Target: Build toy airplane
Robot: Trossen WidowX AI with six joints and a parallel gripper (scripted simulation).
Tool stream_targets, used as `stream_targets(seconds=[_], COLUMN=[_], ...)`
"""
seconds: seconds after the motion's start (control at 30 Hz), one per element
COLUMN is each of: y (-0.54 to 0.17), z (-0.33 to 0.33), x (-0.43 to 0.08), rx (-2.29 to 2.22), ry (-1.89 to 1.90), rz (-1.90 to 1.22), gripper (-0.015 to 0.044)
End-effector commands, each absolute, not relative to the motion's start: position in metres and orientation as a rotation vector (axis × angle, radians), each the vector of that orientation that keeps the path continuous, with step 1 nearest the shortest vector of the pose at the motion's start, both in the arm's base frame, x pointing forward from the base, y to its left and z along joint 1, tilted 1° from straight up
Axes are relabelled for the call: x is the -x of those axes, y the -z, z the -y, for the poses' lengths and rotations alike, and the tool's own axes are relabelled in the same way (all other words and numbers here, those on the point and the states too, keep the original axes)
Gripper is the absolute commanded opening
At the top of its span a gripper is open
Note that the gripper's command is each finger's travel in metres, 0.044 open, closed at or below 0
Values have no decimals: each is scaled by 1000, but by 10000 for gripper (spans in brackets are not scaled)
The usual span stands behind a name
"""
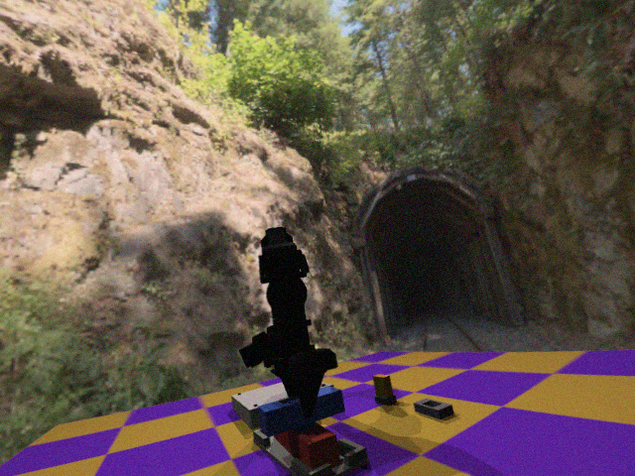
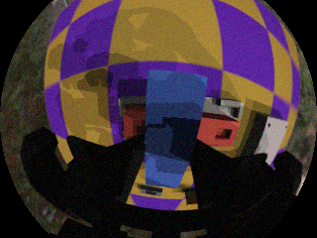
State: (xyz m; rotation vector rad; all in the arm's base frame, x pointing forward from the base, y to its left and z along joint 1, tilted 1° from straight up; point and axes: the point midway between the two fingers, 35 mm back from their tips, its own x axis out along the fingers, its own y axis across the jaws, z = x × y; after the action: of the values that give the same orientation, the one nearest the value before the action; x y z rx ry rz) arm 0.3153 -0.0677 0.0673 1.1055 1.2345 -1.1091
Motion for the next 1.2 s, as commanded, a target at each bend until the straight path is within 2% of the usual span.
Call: stream_targets(seconds=[0.0,0.07,0.6,0.87,1.07,1.17], y=[-68,-68,-68,-70,-143,-152], z=[68,68,68,68,66,65], x=[-316,-316,-316,-316,-315,-314], rx=[-1106,-1106,-1106,-1106,-1104,-1103], ry=[1108,1108,1108,1109,1112,1113], rz=[-1234,-1234,-1234,-1234,-1233,-1233], gripper=[83,30,440,440,440,440])
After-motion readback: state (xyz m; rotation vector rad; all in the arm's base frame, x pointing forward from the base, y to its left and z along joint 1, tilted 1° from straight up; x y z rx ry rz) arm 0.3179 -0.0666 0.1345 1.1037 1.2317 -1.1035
